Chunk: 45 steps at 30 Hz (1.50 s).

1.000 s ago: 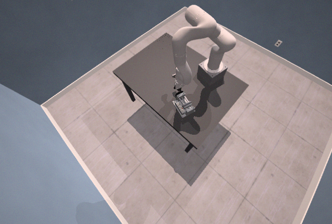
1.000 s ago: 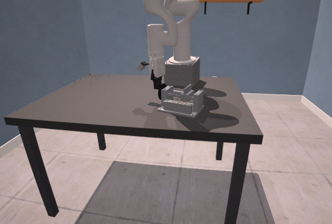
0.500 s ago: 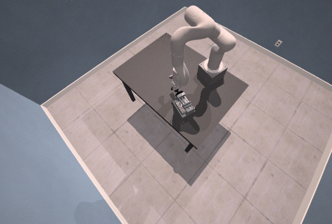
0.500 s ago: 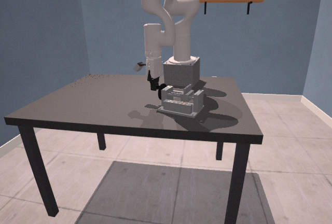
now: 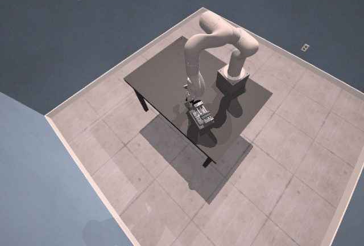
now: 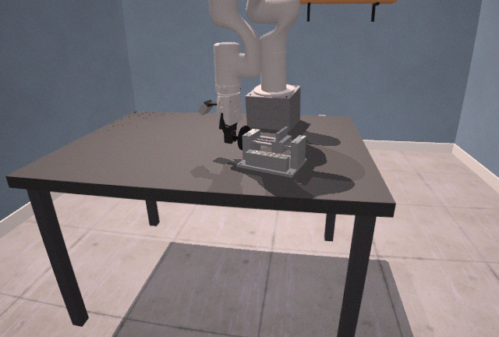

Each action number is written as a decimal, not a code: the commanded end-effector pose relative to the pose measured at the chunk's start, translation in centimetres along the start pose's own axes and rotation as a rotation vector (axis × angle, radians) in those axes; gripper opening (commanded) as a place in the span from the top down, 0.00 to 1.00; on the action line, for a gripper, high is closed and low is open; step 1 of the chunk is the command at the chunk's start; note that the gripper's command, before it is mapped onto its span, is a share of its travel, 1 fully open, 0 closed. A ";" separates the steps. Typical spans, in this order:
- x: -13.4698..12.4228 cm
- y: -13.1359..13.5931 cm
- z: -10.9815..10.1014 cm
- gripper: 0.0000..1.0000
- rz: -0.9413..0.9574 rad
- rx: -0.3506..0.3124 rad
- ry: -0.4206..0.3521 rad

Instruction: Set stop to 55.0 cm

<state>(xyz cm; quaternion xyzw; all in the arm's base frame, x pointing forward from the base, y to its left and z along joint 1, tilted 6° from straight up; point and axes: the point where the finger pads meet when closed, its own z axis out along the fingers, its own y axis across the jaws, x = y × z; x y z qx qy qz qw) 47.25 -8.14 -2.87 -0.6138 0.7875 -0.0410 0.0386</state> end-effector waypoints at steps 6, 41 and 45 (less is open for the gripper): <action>0.0 0.3 2.2 0.94 0.000 -0.002 0.000; 0.0 5.4 2.8 0.94 0.000 -0.002 0.000; 0.0 5.7 2.4 0.94 0.000 -0.002 0.000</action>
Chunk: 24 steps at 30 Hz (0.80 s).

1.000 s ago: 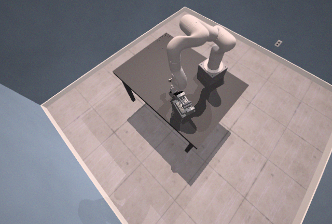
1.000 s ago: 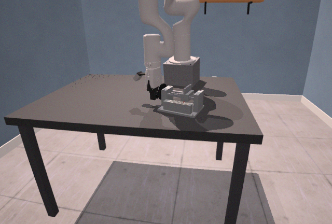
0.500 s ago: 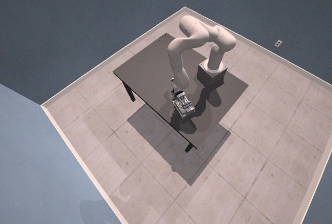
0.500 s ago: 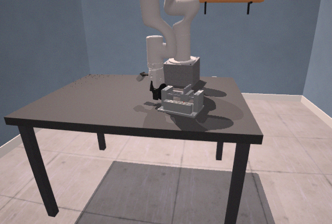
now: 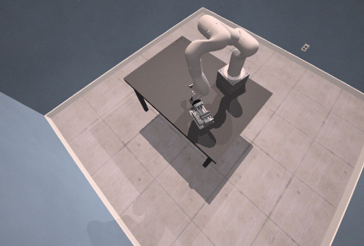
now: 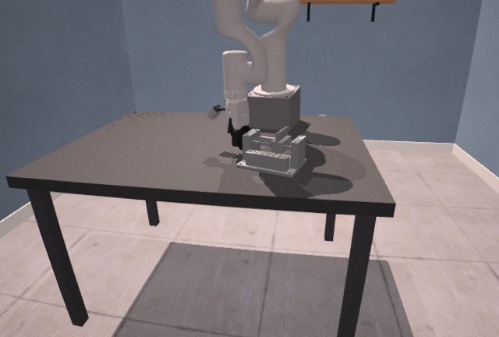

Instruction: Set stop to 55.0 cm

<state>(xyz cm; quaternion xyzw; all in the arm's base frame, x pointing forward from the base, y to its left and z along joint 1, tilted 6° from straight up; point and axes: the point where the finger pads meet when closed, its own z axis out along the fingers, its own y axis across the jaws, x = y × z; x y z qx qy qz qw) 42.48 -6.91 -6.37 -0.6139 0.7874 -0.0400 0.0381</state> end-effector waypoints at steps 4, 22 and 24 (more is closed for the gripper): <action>0.0 0.6 -0.8 0.94 0.000 0.000 0.000; 0.0 0.9 -2.6 0.94 0.000 0.000 0.000; 0.0 0.9 -2.7 0.94 0.000 0.000 0.000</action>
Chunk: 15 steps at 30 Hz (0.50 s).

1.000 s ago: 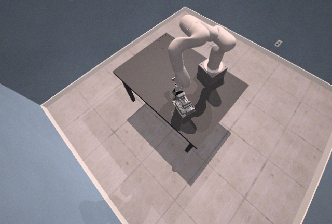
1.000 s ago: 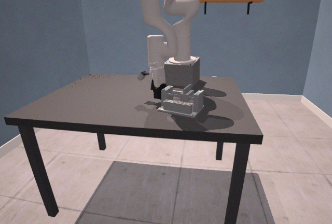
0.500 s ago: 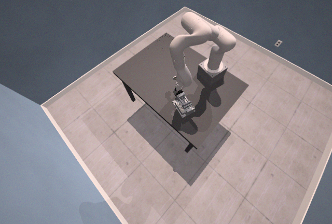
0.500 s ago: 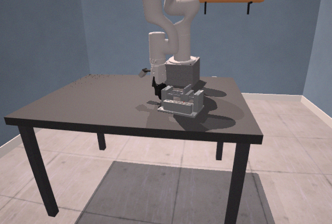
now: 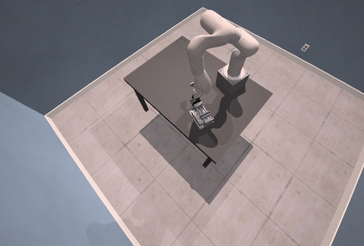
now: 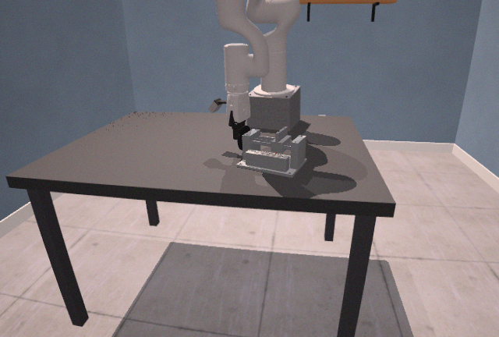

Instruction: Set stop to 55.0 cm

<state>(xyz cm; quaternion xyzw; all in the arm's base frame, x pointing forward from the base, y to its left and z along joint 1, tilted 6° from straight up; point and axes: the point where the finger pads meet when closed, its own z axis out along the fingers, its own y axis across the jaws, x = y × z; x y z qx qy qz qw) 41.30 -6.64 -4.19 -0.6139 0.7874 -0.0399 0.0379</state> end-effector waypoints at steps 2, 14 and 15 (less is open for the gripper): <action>0.0 -0.1 -0.6 0.94 0.000 0.001 0.000; 0.0 -0.4 -1.4 0.94 0.000 0.001 0.000; 0.0 -0.5 -1.5 0.94 0.000 0.001 0.000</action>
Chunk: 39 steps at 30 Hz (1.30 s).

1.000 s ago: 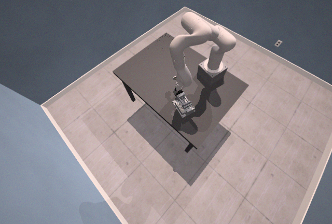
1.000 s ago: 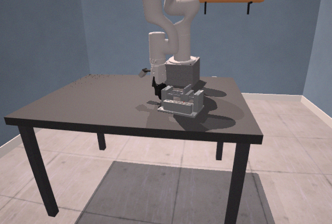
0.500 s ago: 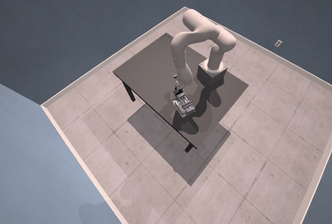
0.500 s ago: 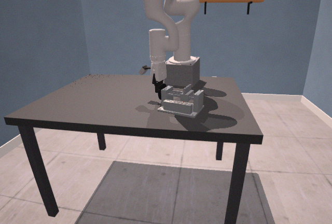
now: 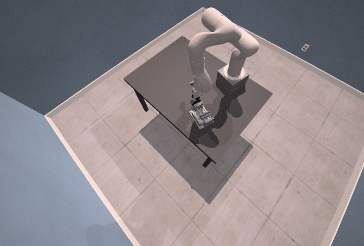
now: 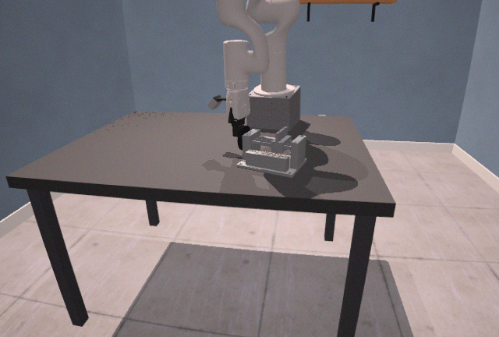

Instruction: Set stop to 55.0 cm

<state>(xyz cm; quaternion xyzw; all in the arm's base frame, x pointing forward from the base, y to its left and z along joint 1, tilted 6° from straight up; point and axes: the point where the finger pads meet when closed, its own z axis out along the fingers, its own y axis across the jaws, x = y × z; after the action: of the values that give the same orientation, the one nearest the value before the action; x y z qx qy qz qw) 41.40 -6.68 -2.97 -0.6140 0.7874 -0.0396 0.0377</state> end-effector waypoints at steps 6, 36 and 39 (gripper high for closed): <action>0.0 -0.4 -0.7 0.94 0.000 0.002 0.000; 0.0 -1.1 -1.3 0.94 0.000 0.002 0.000; 0.0 -1.2 -1.3 0.94 0.000 0.002 0.000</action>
<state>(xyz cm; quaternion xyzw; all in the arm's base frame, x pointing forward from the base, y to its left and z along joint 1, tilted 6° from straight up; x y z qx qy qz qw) 42.20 -6.90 -1.61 -0.6140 0.7875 -0.0392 0.0373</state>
